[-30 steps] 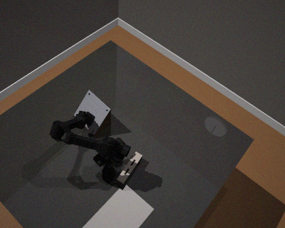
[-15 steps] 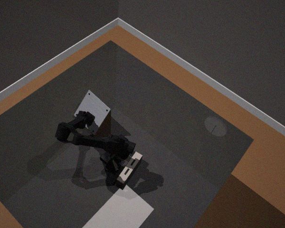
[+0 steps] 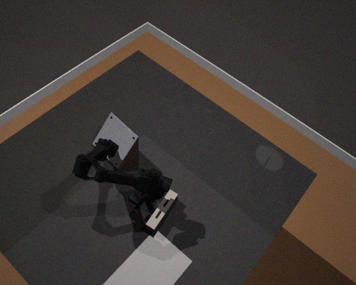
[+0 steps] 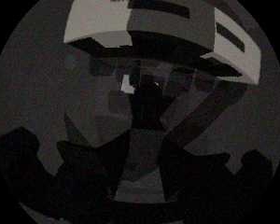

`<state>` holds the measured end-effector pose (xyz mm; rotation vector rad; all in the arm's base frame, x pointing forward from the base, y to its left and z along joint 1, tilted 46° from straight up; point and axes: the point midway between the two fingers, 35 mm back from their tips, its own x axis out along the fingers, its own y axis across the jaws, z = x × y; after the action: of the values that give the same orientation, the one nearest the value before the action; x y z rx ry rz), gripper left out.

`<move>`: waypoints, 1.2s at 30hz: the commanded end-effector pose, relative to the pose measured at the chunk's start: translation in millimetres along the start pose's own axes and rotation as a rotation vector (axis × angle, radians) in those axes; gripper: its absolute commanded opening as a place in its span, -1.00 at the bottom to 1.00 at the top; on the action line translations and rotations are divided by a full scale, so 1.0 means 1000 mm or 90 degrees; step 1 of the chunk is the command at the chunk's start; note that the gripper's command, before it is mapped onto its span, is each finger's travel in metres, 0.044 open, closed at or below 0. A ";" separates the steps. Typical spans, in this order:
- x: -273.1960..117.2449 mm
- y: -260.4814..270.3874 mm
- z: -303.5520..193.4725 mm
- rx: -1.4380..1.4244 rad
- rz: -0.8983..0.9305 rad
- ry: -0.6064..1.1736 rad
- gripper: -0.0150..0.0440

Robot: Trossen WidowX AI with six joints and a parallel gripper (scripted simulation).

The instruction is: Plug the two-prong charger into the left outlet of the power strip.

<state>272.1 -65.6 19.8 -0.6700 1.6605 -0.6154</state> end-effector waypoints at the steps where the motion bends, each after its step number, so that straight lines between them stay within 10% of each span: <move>1: -0.002 0.000 0.007 -0.003 0.002 -0.003 -0.49; 36: -0.003 0.003 0.042 -0.009 0.002 -0.004 -0.49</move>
<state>309.6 -63.0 11.1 -0.6748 1.6638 -0.6035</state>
